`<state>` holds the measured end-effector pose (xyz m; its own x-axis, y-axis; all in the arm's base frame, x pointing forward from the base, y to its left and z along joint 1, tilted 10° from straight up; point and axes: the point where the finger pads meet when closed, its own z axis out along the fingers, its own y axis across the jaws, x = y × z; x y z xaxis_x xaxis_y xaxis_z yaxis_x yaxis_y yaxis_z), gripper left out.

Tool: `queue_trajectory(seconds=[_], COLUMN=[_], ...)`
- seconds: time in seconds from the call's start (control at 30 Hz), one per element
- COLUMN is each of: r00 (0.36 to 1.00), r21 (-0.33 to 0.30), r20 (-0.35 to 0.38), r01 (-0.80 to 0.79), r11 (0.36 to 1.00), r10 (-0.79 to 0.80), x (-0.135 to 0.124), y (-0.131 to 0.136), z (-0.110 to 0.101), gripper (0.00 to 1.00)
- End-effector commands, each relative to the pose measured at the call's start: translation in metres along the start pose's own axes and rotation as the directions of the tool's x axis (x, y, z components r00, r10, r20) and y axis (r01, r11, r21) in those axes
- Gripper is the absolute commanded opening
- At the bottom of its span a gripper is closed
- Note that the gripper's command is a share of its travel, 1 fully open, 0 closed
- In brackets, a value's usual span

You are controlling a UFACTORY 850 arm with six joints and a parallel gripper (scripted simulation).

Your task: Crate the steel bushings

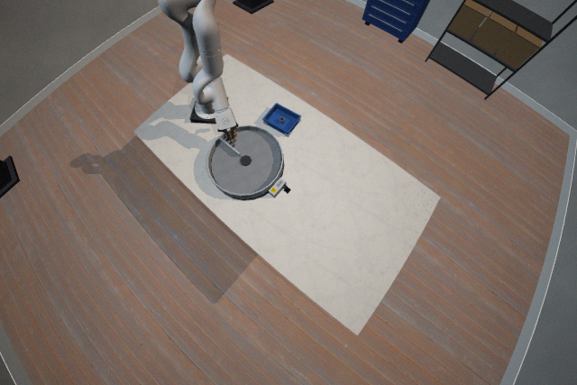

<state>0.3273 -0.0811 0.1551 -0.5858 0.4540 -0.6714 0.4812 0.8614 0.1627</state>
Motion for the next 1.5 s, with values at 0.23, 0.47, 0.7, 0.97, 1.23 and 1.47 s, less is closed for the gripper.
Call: queue_trajectory(seconds=[0.23, 0.47, 0.7, 0.97, 1.23, 1.47], r00=[1.000, 1.000, 1.000, 1.000, 1.000, 1.000], r21=[0.000, 0.000, 0.000, 0.000, 0.000, 0.000], r20=[0.001, 0.001, 0.001, 0.001, 0.001, 0.001], r01=[0.000, 0.000, 0.000, 0.000, 0.000, 0.000], r11=[1.000, 1.000, 1.000, 1.000, 1.000, 1.000], r10=[0.000, 0.000, 0.000, 0.000, 0.000, 0.000], x=[-0.002, -0.002, 0.001, 0.013, 0.013, 0.014], y=[-0.001, -0.001, -0.001, -0.001, -0.001, -0.001], z=[0.001, 0.001, 0.005, 0.019, 0.019, 0.020], gripper=[0.11, 0.11, 0.11, 0.11, 0.11, 0.11])
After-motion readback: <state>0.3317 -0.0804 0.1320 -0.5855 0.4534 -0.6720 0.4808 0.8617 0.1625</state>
